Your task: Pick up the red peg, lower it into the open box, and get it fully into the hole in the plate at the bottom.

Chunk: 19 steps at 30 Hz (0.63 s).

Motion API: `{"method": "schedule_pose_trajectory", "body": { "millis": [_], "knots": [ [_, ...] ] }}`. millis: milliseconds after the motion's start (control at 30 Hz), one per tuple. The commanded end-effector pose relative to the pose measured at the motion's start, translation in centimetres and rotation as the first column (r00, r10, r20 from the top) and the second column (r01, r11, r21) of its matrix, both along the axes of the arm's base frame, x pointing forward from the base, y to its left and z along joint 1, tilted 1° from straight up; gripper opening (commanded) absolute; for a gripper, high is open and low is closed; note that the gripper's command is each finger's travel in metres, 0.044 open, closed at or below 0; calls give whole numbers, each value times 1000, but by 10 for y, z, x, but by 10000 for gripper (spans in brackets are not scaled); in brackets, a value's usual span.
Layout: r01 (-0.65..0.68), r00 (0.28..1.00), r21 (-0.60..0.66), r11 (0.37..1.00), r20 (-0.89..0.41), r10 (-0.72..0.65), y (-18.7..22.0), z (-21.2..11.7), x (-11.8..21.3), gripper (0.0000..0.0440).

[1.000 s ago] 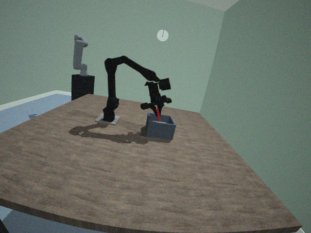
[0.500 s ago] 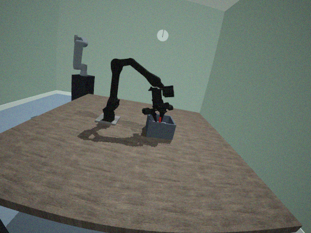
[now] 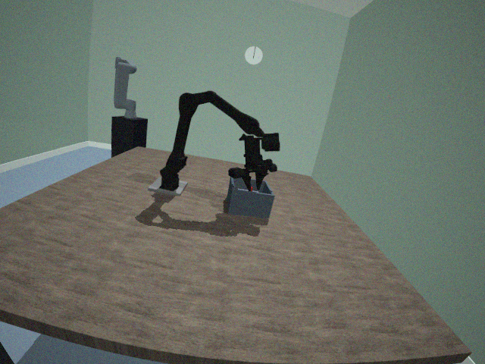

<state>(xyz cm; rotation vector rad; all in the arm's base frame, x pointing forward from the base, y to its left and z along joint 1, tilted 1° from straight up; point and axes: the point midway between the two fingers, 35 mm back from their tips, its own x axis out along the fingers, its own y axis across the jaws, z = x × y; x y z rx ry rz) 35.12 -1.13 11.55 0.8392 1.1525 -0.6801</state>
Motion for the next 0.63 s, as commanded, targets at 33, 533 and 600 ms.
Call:
{"method": "schedule_pose_trajectory", "body": {
  "millis": [33, 533, 600],
  "knots": [
    [-17, 1000, -2, 1000, -13, 17, -5, 2, 8, 168],
    [-29, 998, -15, 999, -60, 28, -27, 4, 22, 173],
    [-27, 997, -16, 1000, -67, 26, -30, 3, 23, 174]
  ]
}}
